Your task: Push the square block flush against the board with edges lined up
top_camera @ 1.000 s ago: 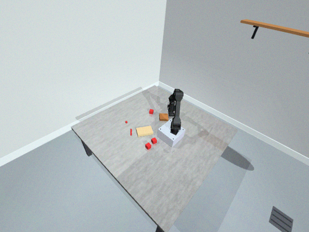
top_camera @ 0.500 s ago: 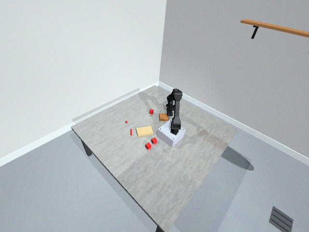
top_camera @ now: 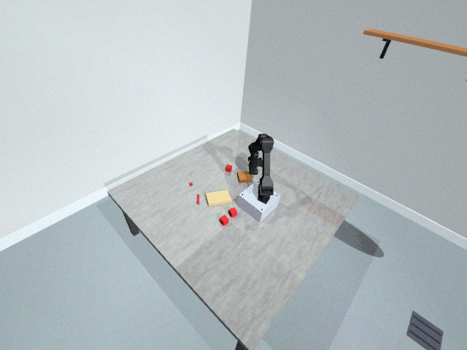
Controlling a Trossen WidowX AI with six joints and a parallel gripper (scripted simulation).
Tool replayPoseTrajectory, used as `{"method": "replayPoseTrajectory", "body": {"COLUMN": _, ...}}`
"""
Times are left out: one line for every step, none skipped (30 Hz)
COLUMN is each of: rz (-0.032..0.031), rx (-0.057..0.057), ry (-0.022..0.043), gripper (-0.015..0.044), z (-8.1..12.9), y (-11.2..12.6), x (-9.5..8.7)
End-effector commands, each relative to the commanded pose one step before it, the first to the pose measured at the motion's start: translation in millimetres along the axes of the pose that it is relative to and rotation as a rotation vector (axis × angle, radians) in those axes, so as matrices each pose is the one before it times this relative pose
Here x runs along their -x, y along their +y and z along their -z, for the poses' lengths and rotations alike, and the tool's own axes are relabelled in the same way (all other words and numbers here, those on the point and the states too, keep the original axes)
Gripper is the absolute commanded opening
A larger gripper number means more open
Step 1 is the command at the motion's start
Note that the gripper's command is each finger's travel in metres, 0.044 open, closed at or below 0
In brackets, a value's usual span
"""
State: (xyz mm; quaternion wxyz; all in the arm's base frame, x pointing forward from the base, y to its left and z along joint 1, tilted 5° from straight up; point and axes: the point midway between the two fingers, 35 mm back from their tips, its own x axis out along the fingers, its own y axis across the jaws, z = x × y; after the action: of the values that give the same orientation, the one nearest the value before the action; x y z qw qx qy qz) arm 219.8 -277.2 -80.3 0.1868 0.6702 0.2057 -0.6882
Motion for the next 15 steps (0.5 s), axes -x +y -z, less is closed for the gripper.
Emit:
{"method": "replayPoseTrajectory", "body": {"rz": 0.01368, "rx": 0.0023, "ry": 0.00421, "gripper": 0.0000, "z": 9.43, "y": -2.65, "x": -4.14}}
{"method": "replayPoseTrajectory", "body": {"rz": 0.00000, "rx": 0.0000, "ry": 0.00015, "gripper": 0.0000, "z": 1.67, "y": -0.05, "x": 0.01}}
{"method": "replayPoseTrajectory", "body": {"rz": 0.00000, "rx": 0.0000, "ry": 0.00014, "gripper": 0.0000, "z": 1.64, "y": -0.05, "x": 0.01}}
{"method": "replayPoseTrajectory", "body": {"rz": 0.00000, "rx": 0.0000, "ry": 0.00015, "gripper": 0.0000, "z": 1.68, "y": -0.06, "x": 0.01}}
{"method": "replayPoseTrajectory", "body": {"rz": 0.00000, "rx": 0.0000, "ry": 0.00015, "gripper": 0.0000, "z": 1.68, "y": -0.07, "x": 0.01}}
{"method": "replayPoseTrajectory", "body": {"rz": 0.00000, "rx": 0.0000, "ry": 0.00014, "gripper": 0.0000, "z": 1.63, "y": -0.08, "x": 0.01}}
{"method": "replayPoseTrajectory", "body": {"rz": 0.00000, "rx": 0.0000, "ry": 0.00014, "gripper": 0.0000, "z": 1.64, "y": -0.09, "x": 0.01}}
{"method": "replayPoseTrajectory", "body": {"rz": 0.00000, "rx": 0.0000, "ry": 0.00014, "gripper": 0.0000, "z": 1.64, "y": -0.10, "x": 0.01}}
{"method": "replayPoseTrajectory", "body": {"rz": 0.00001, "rx": 0.0000, "ry": 0.00014, "gripper": 0.0000, "z": 1.63, "y": -0.12, "x": 0.01}}
{"method": "replayPoseTrajectory", "body": {"rz": 0.00001, "rx": 0.0000, "ry": 0.00014, "gripper": 0.0000, "z": 1.65, "y": -0.13, "x": 0.01}}
{"method": "replayPoseTrajectory", "body": {"rz": 0.00001, "rx": 0.0000, "ry": 0.00014, "gripper": 0.0000, "z": 1.64, "y": -0.14, "x": 0.01}}
{"method": "replayPoseTrajectory", "body": {"rz": 0.00001, "rx": 0.0000, "ry": 0.00014, "gripper": 0.0000, "z": 1.64, "y": -0.14, "x": 0.01}}
{"method": "replayPoseTrajectory", "body": {"rz": 0.00001, "rx": 0.0000, "ry": 0.00014, "gripper": 0.0000, "z": 1.64, "y": -0.15, "x": 0.01}}
{"method": "replayPoseTrajectory", "body": {"rz": 0.00001, "rx": 0.0000, "ry": 0.00014, "gripper": 0.0000, "z": 1.63, "y": -0.16, "x": 0.01}}
{"method": "replayPoseTrajectory", "body": {"rz": 0.00001, "rx": 0.0000, "ry": 0.00014, "gripper": 0.0000, "z": 1.64, "y": -0.17, "x": 0.01}}
